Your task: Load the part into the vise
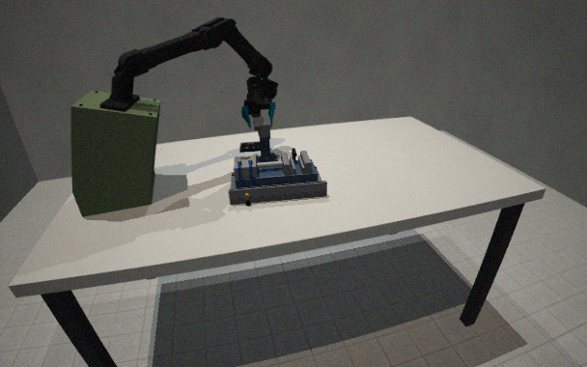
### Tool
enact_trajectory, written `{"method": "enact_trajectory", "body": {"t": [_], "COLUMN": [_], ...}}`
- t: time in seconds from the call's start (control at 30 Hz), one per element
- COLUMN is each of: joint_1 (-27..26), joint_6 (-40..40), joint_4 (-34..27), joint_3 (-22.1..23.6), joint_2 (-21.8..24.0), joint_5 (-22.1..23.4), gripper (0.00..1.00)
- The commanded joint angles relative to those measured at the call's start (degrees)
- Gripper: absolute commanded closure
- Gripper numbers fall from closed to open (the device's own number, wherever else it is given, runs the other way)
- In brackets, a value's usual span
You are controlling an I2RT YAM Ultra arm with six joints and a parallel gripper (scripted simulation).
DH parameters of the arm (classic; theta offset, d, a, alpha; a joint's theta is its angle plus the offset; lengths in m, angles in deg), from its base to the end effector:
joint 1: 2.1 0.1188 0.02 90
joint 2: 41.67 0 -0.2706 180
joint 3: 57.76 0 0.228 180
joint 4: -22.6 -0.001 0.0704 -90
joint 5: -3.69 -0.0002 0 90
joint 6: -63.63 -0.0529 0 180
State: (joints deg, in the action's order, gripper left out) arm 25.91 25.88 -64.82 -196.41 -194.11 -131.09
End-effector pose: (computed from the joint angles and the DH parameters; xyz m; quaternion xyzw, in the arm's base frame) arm 0.4233 0.1841 0.0838 0.6215 -0.6796 0.3517 0.1679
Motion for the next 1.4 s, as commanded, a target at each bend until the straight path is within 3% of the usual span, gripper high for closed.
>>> {"method": "enact_trajectory", "body": {"t": [0.0, 0.47, 0.57, 1.37], "joint_1": [0.7, -0.5, -0.3, -2.5], "joint_6": [0.5, 2.4, 2.6, 7.8], "joint_4": [1.2, 4.4, 4.9, 13.1], "joint_3": [0.7, 4.3, 3.3, 12.7], "joint_2": [2.5, 4.7, 5.2, 10.8], "joint_5": [0.0, 2.0, 2.2, 7.7], "gripper": [0.19, 0.19, 0.19, 0.19]}}
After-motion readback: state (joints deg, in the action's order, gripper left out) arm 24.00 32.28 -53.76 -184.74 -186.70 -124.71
